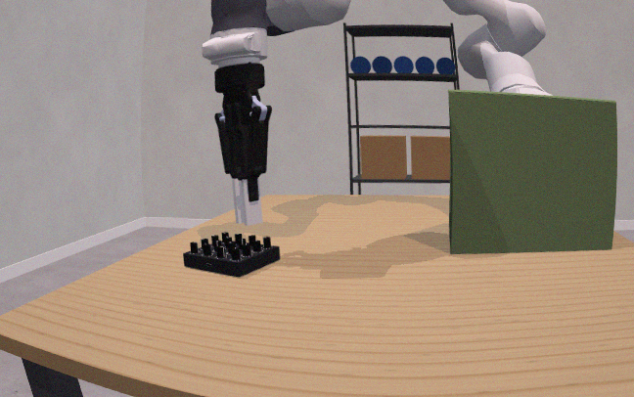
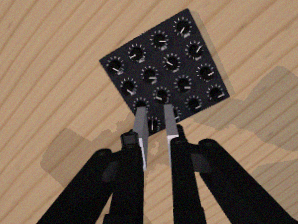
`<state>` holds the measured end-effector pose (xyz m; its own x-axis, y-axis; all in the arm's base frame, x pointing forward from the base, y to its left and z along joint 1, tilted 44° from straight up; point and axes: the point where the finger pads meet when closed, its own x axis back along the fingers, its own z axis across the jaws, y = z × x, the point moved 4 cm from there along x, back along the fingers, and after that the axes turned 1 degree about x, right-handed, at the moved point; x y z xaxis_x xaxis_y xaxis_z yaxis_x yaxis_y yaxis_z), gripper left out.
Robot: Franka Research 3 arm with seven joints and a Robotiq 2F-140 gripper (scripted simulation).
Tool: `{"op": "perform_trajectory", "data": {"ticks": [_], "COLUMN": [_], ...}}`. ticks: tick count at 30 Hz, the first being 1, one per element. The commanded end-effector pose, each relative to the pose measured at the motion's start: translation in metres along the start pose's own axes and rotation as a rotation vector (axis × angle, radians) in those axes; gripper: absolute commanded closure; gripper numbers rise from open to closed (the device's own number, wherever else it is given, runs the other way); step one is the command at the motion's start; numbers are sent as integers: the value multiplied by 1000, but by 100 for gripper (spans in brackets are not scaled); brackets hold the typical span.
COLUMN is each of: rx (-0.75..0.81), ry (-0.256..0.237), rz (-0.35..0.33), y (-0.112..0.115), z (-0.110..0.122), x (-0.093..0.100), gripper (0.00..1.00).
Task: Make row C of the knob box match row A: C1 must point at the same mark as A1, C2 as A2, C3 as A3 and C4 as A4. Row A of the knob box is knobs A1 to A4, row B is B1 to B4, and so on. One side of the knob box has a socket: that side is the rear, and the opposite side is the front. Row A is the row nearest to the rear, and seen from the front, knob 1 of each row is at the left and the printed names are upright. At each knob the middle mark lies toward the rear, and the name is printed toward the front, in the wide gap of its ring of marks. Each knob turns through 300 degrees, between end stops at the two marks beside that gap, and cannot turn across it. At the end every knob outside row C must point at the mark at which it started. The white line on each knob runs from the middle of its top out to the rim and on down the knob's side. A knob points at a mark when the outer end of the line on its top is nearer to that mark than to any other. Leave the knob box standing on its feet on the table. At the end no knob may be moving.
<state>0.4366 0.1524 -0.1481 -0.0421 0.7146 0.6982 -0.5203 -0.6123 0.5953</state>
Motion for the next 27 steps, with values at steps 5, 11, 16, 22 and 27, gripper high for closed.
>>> {"op": "perform_trajectory", "data": {"ticks": [5,11,16,22,27], "rx": [-225,-295,-411,-518,-589], "ry": [-4,-5,-6,-6,-6], "rz": [1,-2,-6,-9,-11], "y": [0,0,1,2,2], "z": [-4,-5,-6,-7,-7], "x": [-1,-1,-2,-2,-2], "gripper": [88,88,88,88,88]}}
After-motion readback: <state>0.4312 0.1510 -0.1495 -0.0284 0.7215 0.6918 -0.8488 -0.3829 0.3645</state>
